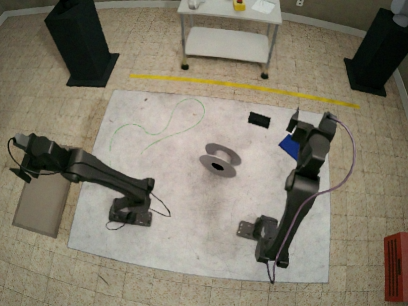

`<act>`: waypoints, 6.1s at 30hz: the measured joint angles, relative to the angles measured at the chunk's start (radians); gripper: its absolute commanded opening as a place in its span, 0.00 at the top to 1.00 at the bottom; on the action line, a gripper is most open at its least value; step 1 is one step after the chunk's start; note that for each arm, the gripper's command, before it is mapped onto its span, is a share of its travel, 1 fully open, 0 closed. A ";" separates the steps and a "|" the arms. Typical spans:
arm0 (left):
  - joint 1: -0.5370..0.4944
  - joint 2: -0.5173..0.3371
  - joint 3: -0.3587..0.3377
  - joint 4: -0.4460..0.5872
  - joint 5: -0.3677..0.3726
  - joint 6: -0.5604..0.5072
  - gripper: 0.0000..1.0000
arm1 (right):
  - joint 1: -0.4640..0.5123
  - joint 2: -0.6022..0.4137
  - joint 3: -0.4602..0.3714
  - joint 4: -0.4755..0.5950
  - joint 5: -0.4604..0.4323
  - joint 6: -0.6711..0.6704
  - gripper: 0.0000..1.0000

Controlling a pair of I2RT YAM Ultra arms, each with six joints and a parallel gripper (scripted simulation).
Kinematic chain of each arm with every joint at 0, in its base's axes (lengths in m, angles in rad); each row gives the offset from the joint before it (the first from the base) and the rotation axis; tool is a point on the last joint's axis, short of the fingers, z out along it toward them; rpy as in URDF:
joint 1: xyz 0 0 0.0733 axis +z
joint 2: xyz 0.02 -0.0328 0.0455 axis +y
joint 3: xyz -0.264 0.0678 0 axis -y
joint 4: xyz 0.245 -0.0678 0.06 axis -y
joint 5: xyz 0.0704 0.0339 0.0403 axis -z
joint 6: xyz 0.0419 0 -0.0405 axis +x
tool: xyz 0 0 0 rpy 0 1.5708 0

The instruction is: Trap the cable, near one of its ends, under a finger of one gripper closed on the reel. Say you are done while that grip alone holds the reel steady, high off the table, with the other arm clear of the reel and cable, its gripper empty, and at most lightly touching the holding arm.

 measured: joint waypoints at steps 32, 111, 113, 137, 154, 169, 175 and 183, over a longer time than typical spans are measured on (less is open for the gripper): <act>0.000 0.028 -0.720 0.752 -0.003 0.000 0.00 | 0.000 0.027 -0.724 0.752 0.000 0.000 0.00; 0.000 0.031 -0.753 0.847 -0.003 0.000 0.00 | 0.024 0.076 -0.758 0.760 -0.106 -0.111 0.25; 0.000 0.031 -0.753 0.847 -0.003 0.000 0.00 | 0.029 0.082 -0.758 0.742 -0.127 -0.132 0.25; 0.000 0.031 -0.753 0.847 -0.003 0.000 0.00 | 0.091 0.182 -0.731 0.485 -0.422 -0.431 0.25; 0.000 0.031 -0.753 0.847 -0.003 0.000 0.00 | 0.143 0.266 -0.701 0.266 -0.666 -0.682 0.25; 0.000 0.031 -0.753 0.847 -0.003 0.000 0.00 | 0.179 0.325 -0.678 0.109 -0.835 -0.860 0.25; 0.000 0.031 -0.753 0.847 -0.003 0.000 0.00 | 0.188 0.341 -0.670 0.065 -0.881 -0.911 0.25; 0.000 0.031 -0.753 0.847 -0.003 0.000 0.00 | 0.198 0.352 -0.663 0.024 -0.923 -0.957 0.25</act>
